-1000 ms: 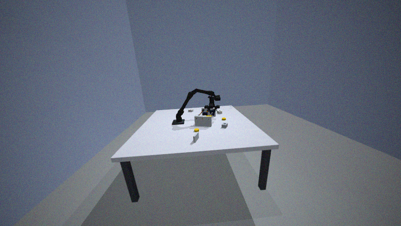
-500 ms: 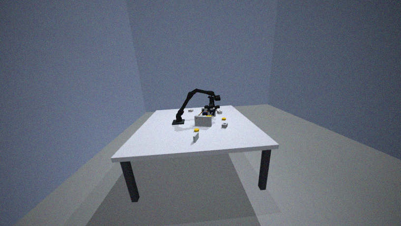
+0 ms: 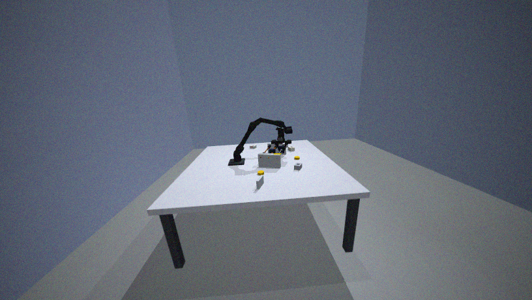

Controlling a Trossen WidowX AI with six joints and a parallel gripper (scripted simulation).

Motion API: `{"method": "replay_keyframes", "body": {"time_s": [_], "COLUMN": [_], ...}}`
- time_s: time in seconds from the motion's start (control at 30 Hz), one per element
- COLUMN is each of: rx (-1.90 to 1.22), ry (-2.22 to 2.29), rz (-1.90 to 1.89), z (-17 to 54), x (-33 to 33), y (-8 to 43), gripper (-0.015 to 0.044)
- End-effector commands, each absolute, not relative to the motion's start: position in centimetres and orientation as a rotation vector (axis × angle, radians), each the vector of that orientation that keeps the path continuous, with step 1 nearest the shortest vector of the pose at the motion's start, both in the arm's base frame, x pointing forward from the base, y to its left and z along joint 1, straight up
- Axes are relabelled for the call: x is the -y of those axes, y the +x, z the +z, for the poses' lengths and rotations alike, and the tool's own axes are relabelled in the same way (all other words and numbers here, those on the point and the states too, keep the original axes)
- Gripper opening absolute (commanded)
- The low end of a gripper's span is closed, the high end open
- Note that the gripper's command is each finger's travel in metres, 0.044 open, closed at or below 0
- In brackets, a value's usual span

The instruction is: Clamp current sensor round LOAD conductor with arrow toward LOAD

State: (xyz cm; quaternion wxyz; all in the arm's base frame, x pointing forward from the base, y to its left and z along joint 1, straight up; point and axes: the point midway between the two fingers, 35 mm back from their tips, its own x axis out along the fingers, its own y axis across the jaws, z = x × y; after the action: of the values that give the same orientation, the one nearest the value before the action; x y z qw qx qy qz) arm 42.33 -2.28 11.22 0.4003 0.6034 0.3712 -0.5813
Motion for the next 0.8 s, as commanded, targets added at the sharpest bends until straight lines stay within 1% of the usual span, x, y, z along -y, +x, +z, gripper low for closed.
{"method": "replay_keyframes", "body": {"time_s": [0.0, 0.33, 0.57, 0.77], "rx": [-0.939, -0.939, -0.939, -0.939], "ry": [1.526, 1.526, 1.526, 1.526], "rz": [-1.470, -1.470, -1.470, -1.470], "z": [11.25, 11.25, 11.25, 11.25], "x": [2.28, 2.28, 2.28, 2.28], "y": [42.33, 42.33, 42.33, 42.33], "gripper": [0.0254, 0.0254, 0.0437, 0.0440]}}
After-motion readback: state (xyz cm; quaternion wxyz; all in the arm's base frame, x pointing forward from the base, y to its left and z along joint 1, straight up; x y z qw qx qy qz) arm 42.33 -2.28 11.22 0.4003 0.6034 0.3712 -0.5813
